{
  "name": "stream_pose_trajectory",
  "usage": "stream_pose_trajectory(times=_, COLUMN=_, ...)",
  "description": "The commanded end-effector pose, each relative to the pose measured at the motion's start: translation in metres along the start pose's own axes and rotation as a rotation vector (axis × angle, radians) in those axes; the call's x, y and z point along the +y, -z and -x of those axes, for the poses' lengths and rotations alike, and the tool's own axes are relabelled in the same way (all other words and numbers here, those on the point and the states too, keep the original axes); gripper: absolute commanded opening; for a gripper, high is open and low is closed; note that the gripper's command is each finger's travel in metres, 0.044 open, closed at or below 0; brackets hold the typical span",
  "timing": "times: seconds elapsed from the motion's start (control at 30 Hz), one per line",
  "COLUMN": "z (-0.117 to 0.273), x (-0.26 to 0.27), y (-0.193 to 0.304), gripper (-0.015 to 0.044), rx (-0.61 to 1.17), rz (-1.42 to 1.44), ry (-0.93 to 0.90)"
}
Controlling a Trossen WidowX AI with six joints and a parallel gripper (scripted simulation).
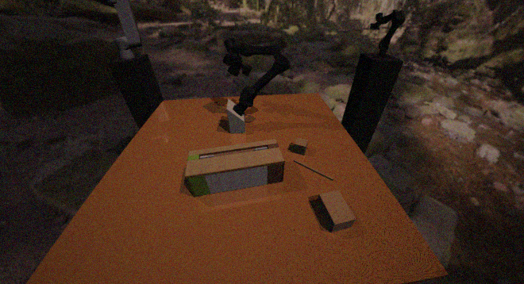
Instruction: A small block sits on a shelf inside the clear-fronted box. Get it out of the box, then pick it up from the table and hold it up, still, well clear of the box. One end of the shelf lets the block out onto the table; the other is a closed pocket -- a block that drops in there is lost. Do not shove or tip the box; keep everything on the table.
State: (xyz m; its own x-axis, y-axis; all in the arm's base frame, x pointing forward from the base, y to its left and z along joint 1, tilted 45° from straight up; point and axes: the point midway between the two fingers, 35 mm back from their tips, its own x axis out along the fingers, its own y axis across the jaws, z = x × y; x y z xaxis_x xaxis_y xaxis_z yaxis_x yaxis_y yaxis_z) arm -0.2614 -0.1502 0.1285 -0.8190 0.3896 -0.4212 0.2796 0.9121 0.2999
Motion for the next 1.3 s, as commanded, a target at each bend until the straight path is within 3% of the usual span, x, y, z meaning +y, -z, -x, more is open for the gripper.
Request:
stream_pose_trajectory(times=0.0, z=0.002, x=-0.002, y=-0.001, gripper=0.0400, rx=-0.003, rz=0.003, ry=0.009)
stream_pose_trajectory(times=0.33, z=0.120, x=-0.086, y=-0.068, gripper=0.0400, rx=-0.172, rz=0.252, ry=0.485)
stream_pose_trajectory(times=0.6, z=0.235, x=-0.091, y=-0.148, gripper=0.0400, rx=-0.325, rz=0.542, ry=0.797)
stream_pose_trajectory(times=0.97, z=0.363, x=0.004, y=-0.259, gripper=0.0400, rx=-0.533, rz=1.034, ry=1.061)
stream_pose_trajectory(times=1.27, z=0.404, x=0.125, y=-0.318, gripper=0.0400, rx=-0.616, rz=1.409, ry=1.113)
